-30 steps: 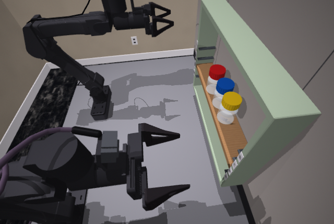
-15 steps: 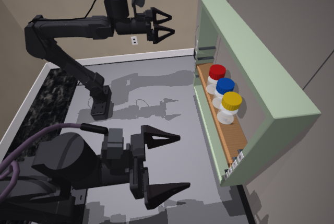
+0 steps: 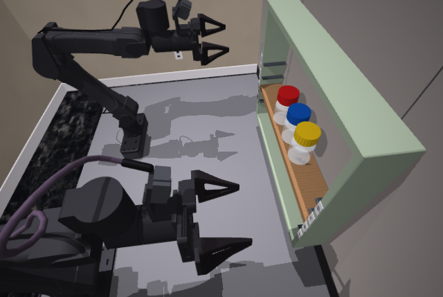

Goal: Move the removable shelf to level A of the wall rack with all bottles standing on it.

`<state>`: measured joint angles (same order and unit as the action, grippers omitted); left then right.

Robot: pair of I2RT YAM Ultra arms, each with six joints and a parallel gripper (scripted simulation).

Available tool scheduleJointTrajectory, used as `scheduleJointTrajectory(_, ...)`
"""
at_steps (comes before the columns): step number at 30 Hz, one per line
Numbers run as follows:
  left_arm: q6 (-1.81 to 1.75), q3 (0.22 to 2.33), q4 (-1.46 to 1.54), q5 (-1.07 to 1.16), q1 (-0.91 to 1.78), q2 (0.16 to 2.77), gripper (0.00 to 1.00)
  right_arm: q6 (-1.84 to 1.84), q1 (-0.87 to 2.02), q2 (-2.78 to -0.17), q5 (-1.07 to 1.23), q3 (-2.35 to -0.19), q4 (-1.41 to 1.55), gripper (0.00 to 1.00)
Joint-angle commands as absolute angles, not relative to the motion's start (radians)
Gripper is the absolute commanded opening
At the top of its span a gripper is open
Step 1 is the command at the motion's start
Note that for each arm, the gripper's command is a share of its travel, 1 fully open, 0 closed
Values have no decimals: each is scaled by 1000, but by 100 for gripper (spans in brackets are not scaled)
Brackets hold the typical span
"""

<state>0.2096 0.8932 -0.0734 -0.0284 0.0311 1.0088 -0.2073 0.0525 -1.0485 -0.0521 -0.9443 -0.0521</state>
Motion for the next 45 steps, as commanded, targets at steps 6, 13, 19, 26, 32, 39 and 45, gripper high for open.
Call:
scheduleJointTrajectory(6, 296, 844, -112, -51, 50, 972, 100, -295, 76, -1009, -82, -900, -95, 100)
scheduleJointTrajectory(13, 370, 799, -141, -64, 62, 955, 100, -369, 95, -1001, -102, -866, -121, 100)
scheduleJointTrajectory(19, 433, 762, -166, -75, 73, 942, 100, -432, 111, -996, -120, -838, -143, 100)
scheduleJointTrajectory(26, 487, 730, -188, -85, 83, 931, 100, -486, 125, -992, -135, -815, -163, 100)
scheduleJointTrajectory(32, 552, 693, -213, -96, 95, 919, 100, -551, 141, -989, -153, -788, -186, 100)
scheduleJointTrajectory(39, 617, 657, -238, -108, 106, 907, 100, -615, 158, -986, -171, -761, -210, 100)
scheduleJointTrajectory(45, 672, 626, -261, -119, 117, 899, 100, -671, 172, -983, -186, -738, -231, 100)
